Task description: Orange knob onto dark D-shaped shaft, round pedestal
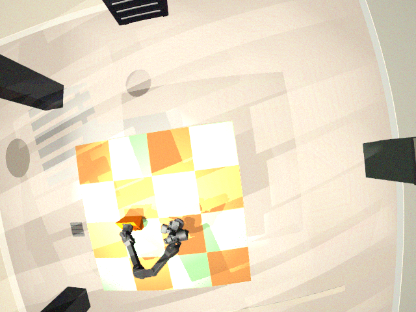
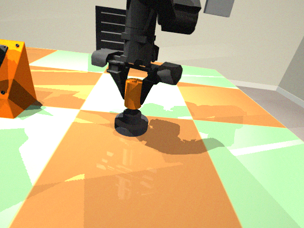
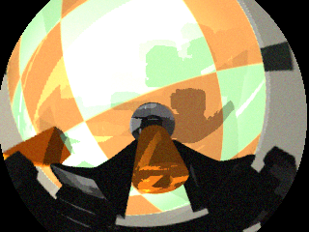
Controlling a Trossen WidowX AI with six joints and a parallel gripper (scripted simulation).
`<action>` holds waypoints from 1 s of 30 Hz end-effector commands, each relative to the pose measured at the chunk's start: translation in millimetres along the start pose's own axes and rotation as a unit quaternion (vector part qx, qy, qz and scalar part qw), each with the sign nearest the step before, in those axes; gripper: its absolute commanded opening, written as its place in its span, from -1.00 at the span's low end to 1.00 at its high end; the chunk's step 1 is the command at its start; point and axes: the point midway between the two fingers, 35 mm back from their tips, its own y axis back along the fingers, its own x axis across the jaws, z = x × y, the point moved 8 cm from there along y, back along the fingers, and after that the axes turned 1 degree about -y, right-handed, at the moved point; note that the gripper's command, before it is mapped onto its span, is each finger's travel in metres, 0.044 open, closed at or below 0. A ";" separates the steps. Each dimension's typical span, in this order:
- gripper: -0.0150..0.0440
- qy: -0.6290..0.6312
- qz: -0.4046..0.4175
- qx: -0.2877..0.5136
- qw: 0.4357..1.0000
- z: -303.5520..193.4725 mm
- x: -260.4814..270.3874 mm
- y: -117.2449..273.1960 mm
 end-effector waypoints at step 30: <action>-0.49 -0.001 -0.001 -0.001 1.000 0.3 -7.7 2.4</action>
